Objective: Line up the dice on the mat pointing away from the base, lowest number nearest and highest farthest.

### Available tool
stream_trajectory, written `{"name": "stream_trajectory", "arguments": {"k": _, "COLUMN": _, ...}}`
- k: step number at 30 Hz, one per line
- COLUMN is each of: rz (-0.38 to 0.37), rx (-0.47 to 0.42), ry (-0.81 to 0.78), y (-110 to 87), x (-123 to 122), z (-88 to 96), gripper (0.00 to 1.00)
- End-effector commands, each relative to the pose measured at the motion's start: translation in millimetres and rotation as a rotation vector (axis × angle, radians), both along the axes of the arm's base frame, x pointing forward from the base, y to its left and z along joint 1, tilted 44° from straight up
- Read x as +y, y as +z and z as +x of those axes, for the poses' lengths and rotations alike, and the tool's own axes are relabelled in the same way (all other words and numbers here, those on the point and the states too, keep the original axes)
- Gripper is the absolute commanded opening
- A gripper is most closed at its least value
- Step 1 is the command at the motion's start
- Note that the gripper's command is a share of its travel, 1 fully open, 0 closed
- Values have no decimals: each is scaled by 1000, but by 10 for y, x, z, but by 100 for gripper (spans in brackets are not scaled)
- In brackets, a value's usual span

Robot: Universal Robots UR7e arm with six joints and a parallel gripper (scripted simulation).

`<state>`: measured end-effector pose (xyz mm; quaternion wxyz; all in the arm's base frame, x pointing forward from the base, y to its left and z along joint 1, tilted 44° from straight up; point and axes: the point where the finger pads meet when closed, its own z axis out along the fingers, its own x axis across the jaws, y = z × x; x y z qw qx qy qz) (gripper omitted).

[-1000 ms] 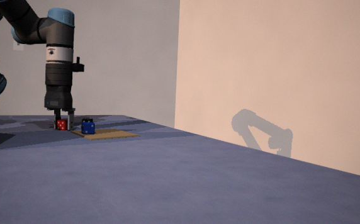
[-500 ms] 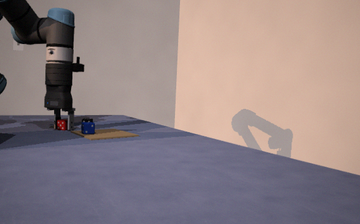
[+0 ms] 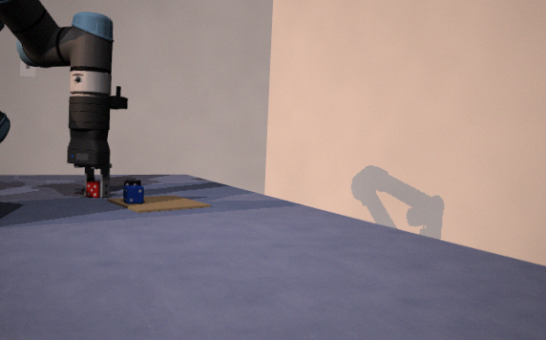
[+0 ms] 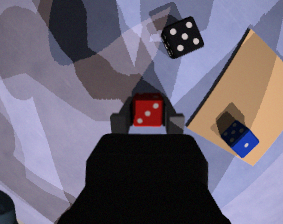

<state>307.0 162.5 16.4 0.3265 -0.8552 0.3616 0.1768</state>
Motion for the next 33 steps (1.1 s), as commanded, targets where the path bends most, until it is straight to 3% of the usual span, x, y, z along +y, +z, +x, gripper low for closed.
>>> {"name": "stream_trajectory", "arguments": {"k": 1, "rz": 0, "rx": -1, "ry": 0, "y": 1, "x": -3, "z": 3, "gripper": 57}}
{"name": "stream_trajectory", "arguments": {"k": 33, "rz": 0, "rx": -1, "ry": 0, "y": 63, "x": -62, "z": 9, "gripper": 57}}
